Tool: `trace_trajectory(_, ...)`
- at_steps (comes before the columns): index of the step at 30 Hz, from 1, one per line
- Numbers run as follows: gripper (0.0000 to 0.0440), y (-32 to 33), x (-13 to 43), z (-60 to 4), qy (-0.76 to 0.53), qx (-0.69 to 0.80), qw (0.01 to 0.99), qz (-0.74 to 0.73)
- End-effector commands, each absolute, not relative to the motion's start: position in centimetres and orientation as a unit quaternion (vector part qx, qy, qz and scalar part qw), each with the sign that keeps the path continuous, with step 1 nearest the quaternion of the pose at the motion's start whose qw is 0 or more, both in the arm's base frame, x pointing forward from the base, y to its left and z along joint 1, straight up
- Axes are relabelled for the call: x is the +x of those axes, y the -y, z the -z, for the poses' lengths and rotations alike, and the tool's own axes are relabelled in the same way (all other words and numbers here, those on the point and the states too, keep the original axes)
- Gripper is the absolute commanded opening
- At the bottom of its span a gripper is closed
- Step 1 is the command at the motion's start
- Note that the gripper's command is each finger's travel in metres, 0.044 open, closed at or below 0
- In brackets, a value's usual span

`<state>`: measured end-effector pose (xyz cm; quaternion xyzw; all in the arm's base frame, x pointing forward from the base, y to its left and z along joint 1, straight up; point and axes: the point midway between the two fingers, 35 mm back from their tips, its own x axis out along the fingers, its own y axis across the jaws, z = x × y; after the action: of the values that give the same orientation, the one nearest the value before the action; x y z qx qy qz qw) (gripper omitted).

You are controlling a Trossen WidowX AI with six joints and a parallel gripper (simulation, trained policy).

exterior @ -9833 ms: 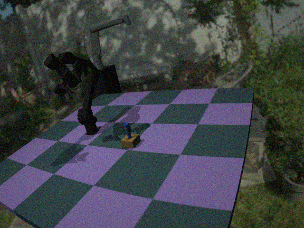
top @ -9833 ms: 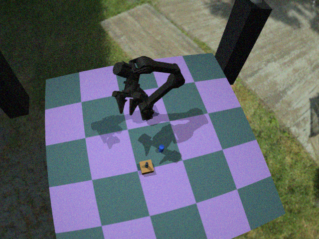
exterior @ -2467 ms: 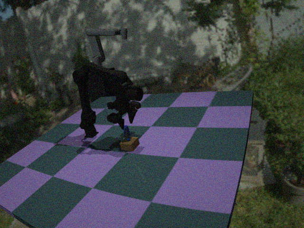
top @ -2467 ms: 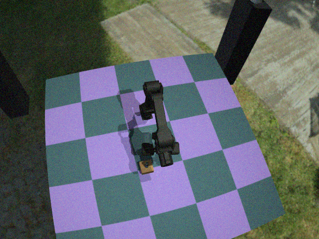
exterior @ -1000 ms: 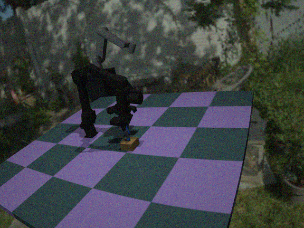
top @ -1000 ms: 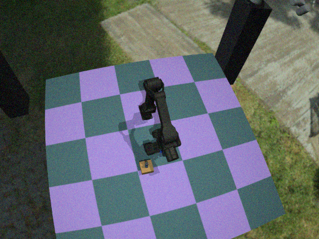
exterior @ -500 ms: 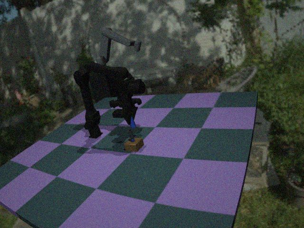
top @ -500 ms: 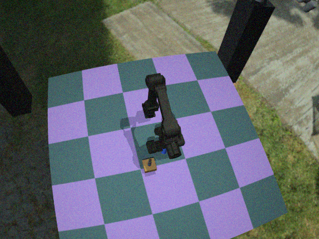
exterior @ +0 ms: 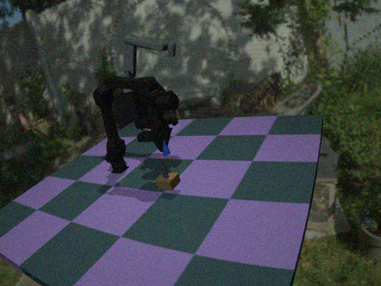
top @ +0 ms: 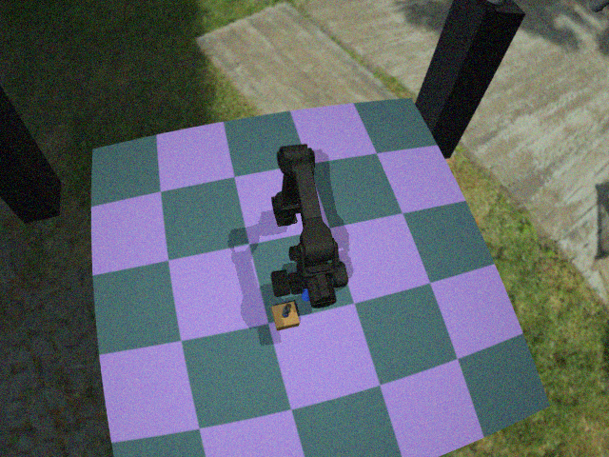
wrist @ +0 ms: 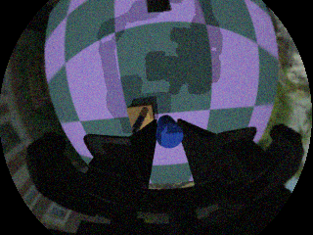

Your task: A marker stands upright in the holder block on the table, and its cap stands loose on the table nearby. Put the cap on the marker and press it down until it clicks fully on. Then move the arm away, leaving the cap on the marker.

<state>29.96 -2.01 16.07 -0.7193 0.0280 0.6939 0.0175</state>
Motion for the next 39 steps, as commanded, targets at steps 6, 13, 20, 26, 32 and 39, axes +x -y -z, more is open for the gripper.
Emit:
trace_trajectory(6, 0.0005, 4.5, 30.8, -17.0, -0.055, -0.716, 0.042, -0.695)
trace_trajectory(13, 0.0, 6.8, 31.2, -17.5, -0.08, -0.712, 0.065, -0.695)
trace_trajectory(20, 0.0, 8.0, 31.5, -17.4, -0.091, -0.705, 0.081, -0.699)
trace_trajectory(26, 0.0, 8.1, 31.8, -16.6, -0.088, -0.696, 0.088, -0.707)
trace_trajectory(32, 0.0, 8.1, 32.0, -15.8, -0.085, -0.689, 0.092, -0.714)
trace_trajectory(39, 0.0, 8.1, 31.9, -14.0, -0.081, -0.677, 0.098, -0.725)
